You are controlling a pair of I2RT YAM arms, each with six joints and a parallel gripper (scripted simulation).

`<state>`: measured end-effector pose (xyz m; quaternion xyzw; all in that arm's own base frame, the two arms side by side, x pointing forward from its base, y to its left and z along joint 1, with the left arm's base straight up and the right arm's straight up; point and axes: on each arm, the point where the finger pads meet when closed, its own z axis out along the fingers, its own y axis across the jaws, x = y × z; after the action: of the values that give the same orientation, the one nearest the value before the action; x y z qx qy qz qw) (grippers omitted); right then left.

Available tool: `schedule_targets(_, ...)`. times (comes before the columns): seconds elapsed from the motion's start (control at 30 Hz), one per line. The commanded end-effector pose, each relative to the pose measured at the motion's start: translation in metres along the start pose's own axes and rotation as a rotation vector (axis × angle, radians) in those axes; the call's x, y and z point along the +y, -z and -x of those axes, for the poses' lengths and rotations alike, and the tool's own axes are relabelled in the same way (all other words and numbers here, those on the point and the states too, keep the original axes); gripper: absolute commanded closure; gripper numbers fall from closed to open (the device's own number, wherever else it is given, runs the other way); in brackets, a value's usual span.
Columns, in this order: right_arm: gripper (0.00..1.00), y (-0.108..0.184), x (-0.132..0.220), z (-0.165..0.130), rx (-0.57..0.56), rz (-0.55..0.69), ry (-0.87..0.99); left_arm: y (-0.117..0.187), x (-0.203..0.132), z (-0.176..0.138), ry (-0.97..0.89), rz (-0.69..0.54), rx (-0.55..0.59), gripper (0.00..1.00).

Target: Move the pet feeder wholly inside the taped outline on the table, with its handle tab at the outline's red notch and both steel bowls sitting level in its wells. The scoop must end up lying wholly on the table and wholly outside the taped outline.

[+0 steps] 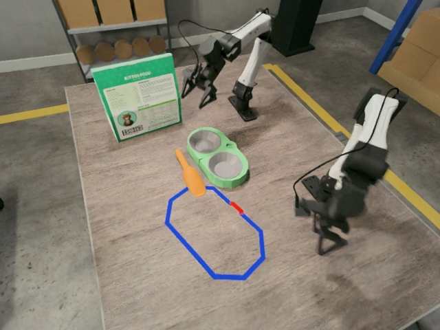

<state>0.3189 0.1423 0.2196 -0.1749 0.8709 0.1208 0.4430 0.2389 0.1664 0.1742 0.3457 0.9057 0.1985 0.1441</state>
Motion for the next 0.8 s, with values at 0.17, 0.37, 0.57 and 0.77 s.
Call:
schedule_targets(0.17,0.0,-0.048,0.016,-0.016,0.312,-0.027,0.055,0.034,-0.012,0.105,0.14,0.126,-0.259,0.0)
schedule_targets(0.37,0.0,-0.066,0.024,-0.018,0.388,-0.019,0.074,0.062,-0.036,0.155,0.188,0.112,-0.435,0.0)
schedule_targets(0.57,0.0,-0.086,0.032,-0.018,0.458,-0.012,0.093,0.106,-0.081,0.205,0.201,0.019,-0.659,0.0)
schedule_targets(0.77,0.0,-0.097,0.037,-0.017,0.489,-0.008,0.105,0.158,-0.132,0.237,0.239,-0.137,-0.867,0.0)
